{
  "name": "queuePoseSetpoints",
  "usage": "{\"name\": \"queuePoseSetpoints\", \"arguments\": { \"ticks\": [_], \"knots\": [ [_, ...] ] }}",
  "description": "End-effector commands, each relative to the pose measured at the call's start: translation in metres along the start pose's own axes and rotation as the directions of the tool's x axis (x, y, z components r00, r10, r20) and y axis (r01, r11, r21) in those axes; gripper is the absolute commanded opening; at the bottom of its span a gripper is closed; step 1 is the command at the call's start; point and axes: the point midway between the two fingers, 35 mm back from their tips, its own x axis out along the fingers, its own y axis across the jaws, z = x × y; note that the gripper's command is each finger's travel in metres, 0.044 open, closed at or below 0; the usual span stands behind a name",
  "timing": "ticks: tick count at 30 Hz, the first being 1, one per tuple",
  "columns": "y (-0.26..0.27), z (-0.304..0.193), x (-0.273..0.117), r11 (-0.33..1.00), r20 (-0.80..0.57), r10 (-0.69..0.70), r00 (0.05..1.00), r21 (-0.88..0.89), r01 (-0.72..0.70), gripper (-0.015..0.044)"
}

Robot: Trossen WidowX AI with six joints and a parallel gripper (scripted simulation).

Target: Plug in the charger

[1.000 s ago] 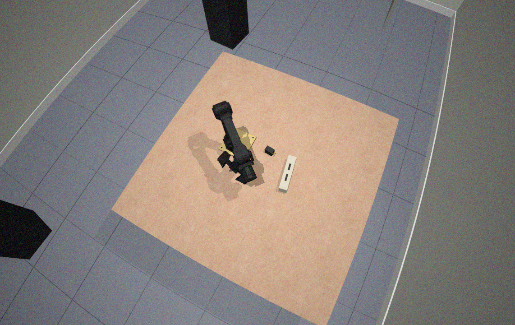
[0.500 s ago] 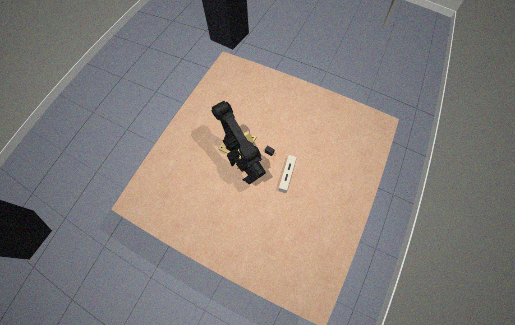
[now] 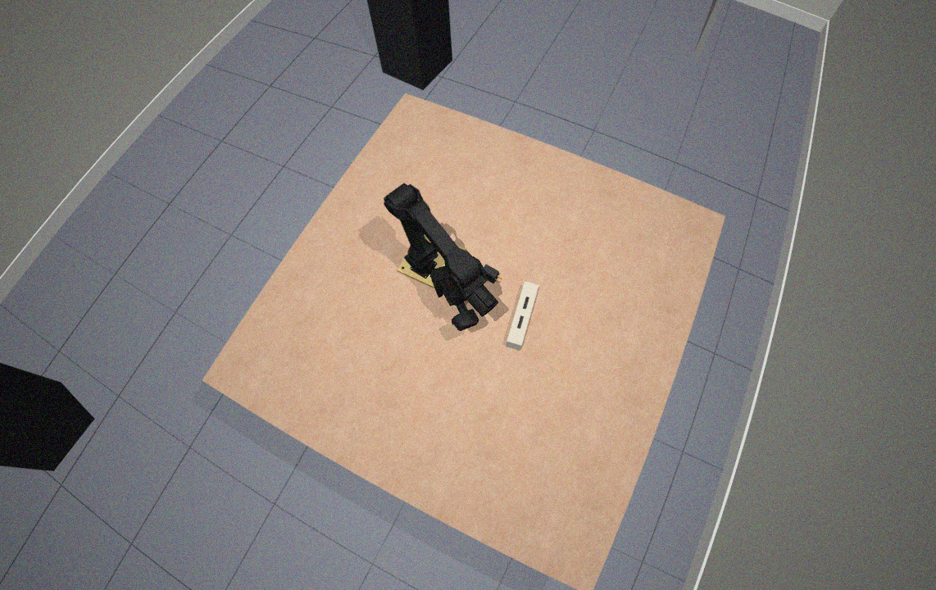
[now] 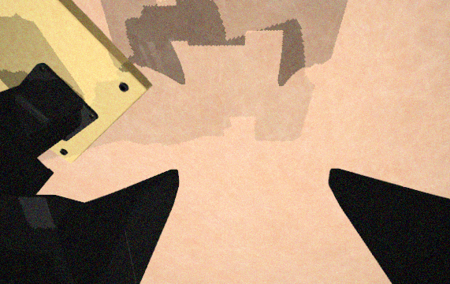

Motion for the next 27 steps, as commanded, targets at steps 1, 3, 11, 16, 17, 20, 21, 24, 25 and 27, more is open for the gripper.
{"name": "queuePoseSetpoints", "arguments": {
  "ticks": [1,3,11,16,17,20,21,24,25,27],
  "knots": [
    [0.000,0.013,0.000,0.998,0.018,-0.004,1.000,0.062,0.003,0.0440],
    [0.001,0.018,-0.001,0.996,0.026,-0.009,1.000,0.093,0.006,0.0440],
    [0.003,0.041,-0.005,0.978,0.061,-0.031,0.998,0.207,0.018,0.0440],
    [0.006,0.056,-0.008,0.963,0.083,-0.046,0.995,0.270,0.022,0.0440],
    [0.007,0.059,-0.008,0.959,0.088,-0.047,0.995,0.283,0.021,0.0440],
    [0.009,0.067,-0.010,0.946,0.102,-0.051,0.993,0.325,0.015,0.0440],
    [0.010,0.070,-0.010,0.941,0.107,-0.052,0.993,0.339,0.013,0.0440],
    [0.013,0.078,-0.012,0.925,0.121,-0.054,0.991,0.380,0.004,0.0440],
    [0.014,0.080,-0.012,0.919,0.126,-0.054,0.991,0.394,0.000,0.0440],
    [0.016,0.086,-0.013,0.907,0.135,-0.055,0.989,0.420,-0.007,0.0440]
  ]
}}
